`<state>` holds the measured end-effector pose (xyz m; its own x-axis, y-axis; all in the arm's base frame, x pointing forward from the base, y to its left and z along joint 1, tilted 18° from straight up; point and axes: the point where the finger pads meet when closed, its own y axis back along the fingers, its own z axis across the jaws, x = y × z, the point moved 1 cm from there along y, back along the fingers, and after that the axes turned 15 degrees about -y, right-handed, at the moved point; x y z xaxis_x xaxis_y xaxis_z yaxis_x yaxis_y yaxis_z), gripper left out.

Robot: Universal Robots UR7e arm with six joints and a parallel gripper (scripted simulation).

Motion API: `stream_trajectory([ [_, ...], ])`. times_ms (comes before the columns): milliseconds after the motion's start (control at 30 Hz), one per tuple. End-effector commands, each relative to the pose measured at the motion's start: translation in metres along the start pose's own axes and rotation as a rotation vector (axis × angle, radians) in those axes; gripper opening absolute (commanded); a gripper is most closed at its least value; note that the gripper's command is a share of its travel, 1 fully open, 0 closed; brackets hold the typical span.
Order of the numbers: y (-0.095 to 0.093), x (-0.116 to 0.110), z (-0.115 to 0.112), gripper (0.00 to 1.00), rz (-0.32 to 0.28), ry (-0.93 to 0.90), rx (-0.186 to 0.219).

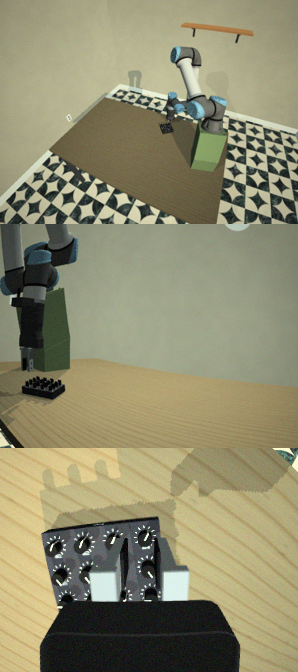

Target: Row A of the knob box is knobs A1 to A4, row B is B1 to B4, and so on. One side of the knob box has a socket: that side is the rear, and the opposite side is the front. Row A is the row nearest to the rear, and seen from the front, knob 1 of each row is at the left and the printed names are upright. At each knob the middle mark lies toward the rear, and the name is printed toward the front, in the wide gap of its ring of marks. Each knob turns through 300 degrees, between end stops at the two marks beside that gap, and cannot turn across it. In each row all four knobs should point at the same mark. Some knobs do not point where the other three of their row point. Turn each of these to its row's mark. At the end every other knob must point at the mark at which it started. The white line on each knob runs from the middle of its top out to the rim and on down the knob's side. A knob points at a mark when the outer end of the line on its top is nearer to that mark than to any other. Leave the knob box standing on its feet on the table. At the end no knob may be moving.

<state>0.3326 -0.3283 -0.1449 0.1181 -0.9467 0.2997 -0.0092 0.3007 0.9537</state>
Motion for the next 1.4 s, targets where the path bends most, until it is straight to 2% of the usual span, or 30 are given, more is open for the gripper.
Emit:
stream_trajectory([
  [0,0.003,-0.004,-0.002,0.46,0.001,0.129,0.003],
  [933,0.01,-0.024,-0.009,0.46,0.001,0.769,0.002],
  [1000,0.01,-0.024,-0.009,0.46,0.001,0.769,0.002],
  [1367,0.013,-0.035,-0.009,0.46,0.002,1.055,0.002],
])
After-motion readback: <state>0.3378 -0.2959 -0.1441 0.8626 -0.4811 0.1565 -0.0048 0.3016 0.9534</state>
